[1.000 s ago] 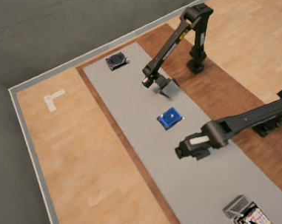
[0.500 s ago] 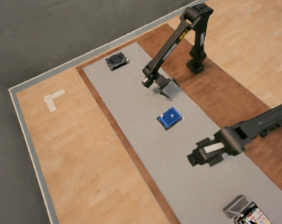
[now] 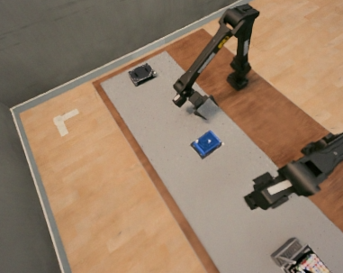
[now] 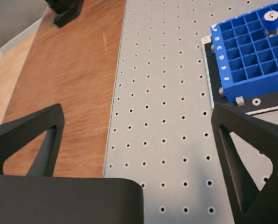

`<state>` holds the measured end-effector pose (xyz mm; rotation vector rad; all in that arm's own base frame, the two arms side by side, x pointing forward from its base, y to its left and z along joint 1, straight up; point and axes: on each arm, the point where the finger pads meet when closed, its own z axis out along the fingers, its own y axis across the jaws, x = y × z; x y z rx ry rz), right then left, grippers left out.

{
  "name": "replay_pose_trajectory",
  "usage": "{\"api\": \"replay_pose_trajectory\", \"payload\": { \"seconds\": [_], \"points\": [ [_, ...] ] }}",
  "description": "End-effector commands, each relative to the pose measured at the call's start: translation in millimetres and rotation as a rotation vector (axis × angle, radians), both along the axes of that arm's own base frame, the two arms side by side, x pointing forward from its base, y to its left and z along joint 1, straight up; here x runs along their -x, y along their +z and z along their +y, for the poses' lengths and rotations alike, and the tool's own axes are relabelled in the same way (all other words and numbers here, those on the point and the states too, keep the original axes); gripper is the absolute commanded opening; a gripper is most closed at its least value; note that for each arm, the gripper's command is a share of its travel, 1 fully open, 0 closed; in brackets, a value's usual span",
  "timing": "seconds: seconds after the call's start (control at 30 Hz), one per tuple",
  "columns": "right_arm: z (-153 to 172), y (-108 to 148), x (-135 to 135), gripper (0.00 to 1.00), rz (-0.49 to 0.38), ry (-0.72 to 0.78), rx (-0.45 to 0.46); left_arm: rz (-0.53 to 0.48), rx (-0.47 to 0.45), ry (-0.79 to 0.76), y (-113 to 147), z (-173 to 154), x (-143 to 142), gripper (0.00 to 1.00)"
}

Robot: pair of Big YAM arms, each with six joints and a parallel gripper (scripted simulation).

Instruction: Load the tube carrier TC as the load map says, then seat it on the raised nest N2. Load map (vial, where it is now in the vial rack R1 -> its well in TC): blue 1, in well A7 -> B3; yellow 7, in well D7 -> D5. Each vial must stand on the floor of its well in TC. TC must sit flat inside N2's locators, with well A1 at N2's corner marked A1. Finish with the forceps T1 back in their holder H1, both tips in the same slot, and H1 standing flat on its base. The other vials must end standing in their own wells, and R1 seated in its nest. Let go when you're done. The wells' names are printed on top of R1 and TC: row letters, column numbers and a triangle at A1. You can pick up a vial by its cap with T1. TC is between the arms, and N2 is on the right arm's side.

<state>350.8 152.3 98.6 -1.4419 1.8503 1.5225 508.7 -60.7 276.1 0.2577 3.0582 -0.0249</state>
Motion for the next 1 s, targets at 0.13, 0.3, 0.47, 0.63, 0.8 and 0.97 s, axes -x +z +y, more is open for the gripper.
{"api": "replay_pose_trajectory", "payload": {
  "seconds": [0.13,0.3,0.47,0.63,0.8,0.97],
  "points": [
    [0,6,-7,1.0,-0.022,0.0,-0.001,0.007,-0.008,0.036,5,26,18,0.24],
    [0,6,-7,1.0,-0.022,0.0,-0.001,-0.016,-0.003,0.027,3,39,26,0.24],
    [0,6,-7,1.0,-0.022,0.0,-0.001,0.018,-0.013,0.056,1,54,45,0.24],
    [0,6,-7,1.0,-0.022,0.0,-0.001,-0.003,-0.011,0.051,-2,66,55,0.24],
    [0,6,-7,1.0,-0.022,0.0,-0.001,-0.003,-0.011,0.051,-4,74,64,0.24],
    [0,6,-7,1.0,-0.022,0.0,-0.001,0.01,-0.016,0.075,-8,86,80,0.24]
  ]
}}
